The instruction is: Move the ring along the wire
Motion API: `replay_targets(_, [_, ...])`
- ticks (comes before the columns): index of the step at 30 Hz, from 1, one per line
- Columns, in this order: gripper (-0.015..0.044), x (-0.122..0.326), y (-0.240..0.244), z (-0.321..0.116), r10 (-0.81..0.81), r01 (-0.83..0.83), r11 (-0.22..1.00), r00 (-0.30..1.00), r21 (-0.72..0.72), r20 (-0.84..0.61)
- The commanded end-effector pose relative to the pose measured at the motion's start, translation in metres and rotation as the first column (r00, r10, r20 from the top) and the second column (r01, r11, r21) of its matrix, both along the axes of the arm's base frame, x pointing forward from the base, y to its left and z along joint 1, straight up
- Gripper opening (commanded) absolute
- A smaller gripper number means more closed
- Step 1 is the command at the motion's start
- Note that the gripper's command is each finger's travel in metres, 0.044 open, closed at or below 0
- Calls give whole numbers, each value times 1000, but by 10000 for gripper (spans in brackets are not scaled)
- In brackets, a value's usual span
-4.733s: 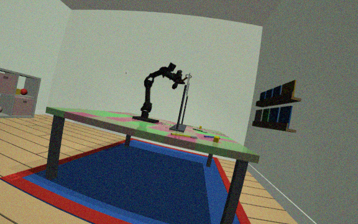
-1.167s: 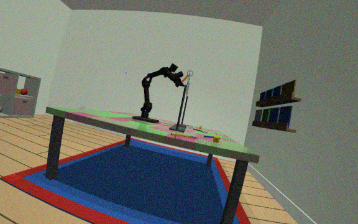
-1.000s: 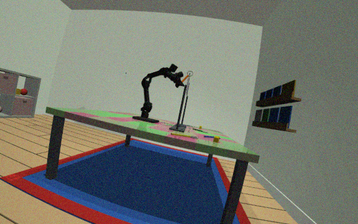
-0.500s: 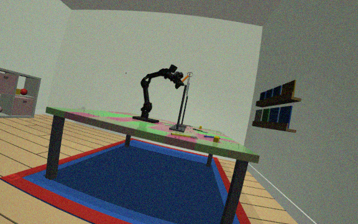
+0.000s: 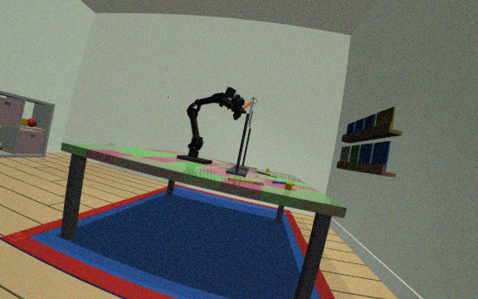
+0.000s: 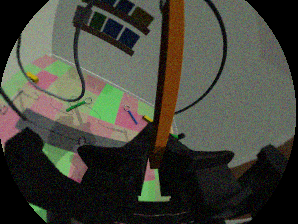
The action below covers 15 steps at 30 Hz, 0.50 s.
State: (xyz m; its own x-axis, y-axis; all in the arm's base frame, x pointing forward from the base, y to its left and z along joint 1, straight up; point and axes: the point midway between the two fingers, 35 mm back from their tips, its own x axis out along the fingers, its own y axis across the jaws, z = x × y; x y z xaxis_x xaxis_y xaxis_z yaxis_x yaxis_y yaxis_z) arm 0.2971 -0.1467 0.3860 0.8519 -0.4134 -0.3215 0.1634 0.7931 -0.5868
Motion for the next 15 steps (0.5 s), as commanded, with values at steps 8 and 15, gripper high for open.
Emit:
replay_targets(8, [-150,-2,-4,3,-6,5,989,1000,-150,-6])
replay_targets(15, [-150,-2,-6,5,-8,6,971,1000,-237,-10])
